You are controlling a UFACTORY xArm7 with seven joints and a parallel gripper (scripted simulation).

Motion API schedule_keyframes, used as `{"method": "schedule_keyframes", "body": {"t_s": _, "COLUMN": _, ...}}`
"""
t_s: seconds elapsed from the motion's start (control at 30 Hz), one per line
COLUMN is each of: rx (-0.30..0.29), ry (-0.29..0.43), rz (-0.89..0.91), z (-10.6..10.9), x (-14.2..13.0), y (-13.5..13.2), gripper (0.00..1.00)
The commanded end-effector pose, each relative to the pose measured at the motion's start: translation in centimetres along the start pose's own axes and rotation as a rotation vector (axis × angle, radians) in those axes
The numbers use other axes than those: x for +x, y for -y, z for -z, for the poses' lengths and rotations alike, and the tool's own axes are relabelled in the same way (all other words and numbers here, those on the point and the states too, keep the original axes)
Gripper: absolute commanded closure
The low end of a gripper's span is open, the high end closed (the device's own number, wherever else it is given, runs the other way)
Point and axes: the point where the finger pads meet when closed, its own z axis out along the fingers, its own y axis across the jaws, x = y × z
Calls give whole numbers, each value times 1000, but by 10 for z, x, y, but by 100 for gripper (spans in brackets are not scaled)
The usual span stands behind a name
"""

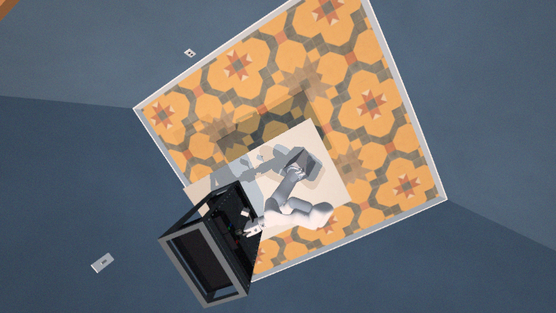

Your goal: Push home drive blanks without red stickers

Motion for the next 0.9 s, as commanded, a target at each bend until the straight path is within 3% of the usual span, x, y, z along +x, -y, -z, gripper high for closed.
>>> {"method": "schedule_keyframes", "body": {"t_s": 0.0, "rx": 3, "ry": 2, "rz": 1, "z": 0, "x": -1, "y": 2, "gripper": 100}}
{"method": "schedule_keyframes", "body": {"t_s": 0.87, "rx": 3, "ry": 2, "rz": 1, "z": -13, "x": -1, "y": 2, "gripper": 100}}
